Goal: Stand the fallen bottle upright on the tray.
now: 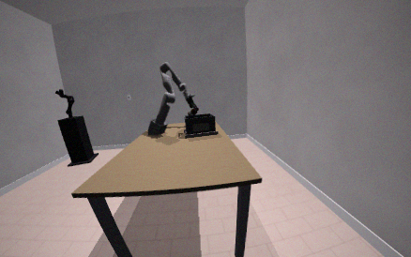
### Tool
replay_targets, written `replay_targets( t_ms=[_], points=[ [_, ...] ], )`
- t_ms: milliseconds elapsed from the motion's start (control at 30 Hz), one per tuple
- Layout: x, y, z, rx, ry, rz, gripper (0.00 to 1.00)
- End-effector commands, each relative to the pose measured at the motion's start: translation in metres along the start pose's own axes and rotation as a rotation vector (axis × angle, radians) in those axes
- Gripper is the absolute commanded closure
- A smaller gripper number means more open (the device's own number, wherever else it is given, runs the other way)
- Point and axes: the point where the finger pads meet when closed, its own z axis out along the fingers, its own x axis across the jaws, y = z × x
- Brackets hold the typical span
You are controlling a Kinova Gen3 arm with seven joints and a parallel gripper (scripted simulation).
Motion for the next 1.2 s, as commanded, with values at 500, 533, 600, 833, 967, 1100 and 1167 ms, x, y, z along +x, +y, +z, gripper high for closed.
replay_targets(
  t_ms=[500,533,600,833,967,1100,1167],
  points=[
    [-0.0003,-0.0001,-0.0004,0.0,-0.001,0.0,1.0],
    [-0.0003,-0.0001,-0.0004,0.0,-0.001,0.0,1.0],
    [-0.0003,-0.0001,-0.0004,0.0,-0.001,0.0,1.0],
    [-0.0003,-0.0001,-0.0004,0.0,-0.001,0.0,1.0],
    [-0.0003,-0.0001,-0.0004,0.002,-0.001,0.0,1.0],
    [-0.0004,-0.0001,-0.0004,0.01,-0.001,0.0,1.0],
    [-0.0004,0.0,-0.0005,0.017,-0.001,0.0,1.0]
  ],
)
